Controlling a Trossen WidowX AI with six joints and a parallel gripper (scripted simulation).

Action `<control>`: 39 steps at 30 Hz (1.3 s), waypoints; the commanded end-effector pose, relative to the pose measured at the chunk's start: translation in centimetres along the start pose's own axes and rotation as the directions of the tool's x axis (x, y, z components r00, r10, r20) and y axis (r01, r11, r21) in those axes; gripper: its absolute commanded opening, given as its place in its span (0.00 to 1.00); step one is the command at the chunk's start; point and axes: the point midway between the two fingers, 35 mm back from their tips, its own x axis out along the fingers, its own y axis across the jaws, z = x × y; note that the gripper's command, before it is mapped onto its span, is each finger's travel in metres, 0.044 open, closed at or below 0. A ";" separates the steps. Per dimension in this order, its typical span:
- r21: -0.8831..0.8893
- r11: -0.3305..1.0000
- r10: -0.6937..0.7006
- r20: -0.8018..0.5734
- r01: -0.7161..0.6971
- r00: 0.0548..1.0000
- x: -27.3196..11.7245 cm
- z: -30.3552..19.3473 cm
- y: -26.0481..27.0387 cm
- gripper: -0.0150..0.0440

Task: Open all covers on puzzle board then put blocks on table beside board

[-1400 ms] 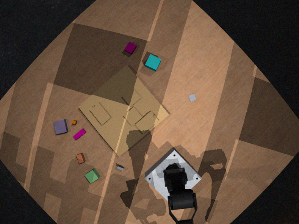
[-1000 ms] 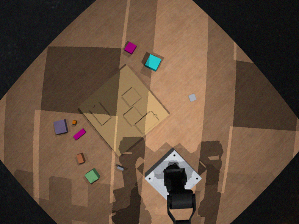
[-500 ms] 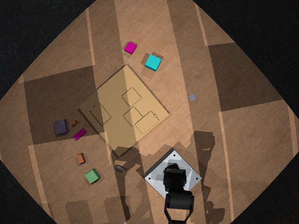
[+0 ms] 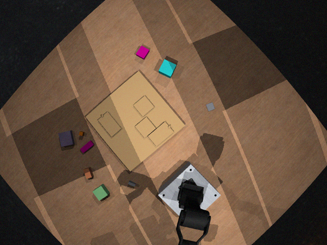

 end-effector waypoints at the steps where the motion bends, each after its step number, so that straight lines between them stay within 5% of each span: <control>1: 0.001 1.000 0.019 -0.043 -0.019 0.999 -0.3 -1.8 0.1 0.25; 39: 0.048 0.987 0.157 -0.445 -0.152 0.881 -7.7 -18.9 -0.3 0.25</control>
